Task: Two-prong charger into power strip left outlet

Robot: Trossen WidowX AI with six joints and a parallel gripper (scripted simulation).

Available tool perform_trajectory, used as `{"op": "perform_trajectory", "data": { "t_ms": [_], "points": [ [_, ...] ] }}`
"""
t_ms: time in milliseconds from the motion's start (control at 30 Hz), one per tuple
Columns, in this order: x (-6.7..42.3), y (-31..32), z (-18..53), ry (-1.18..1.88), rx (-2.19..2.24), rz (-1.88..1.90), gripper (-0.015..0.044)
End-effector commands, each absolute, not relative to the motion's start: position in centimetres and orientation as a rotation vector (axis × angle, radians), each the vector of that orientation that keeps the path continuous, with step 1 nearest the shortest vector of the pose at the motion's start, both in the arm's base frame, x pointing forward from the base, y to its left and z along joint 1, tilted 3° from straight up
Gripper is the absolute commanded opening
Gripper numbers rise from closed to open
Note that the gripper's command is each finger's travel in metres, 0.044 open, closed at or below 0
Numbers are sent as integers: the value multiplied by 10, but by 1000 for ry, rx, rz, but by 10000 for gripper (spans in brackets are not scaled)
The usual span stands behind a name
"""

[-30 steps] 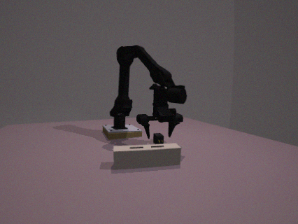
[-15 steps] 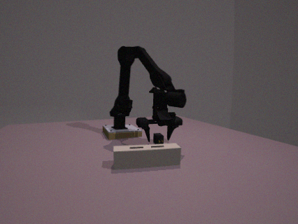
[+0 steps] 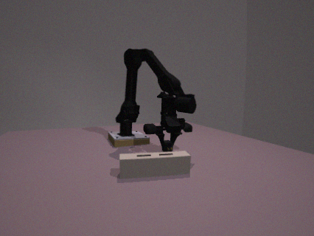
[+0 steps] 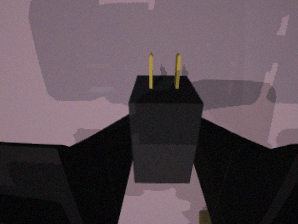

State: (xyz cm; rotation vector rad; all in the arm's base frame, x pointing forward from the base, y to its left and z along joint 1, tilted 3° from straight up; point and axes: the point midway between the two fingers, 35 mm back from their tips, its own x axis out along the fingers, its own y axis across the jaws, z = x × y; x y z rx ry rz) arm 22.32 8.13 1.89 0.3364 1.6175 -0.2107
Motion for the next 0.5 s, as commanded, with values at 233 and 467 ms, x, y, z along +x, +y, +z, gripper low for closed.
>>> {"op": "perform_trajectory", "data": {
  "t_ms": [233,467],
  "points": [
    [224,81,37,1619,336,-213,0],
    [217,78,70,1624,334,-219,0]
  ]
}}
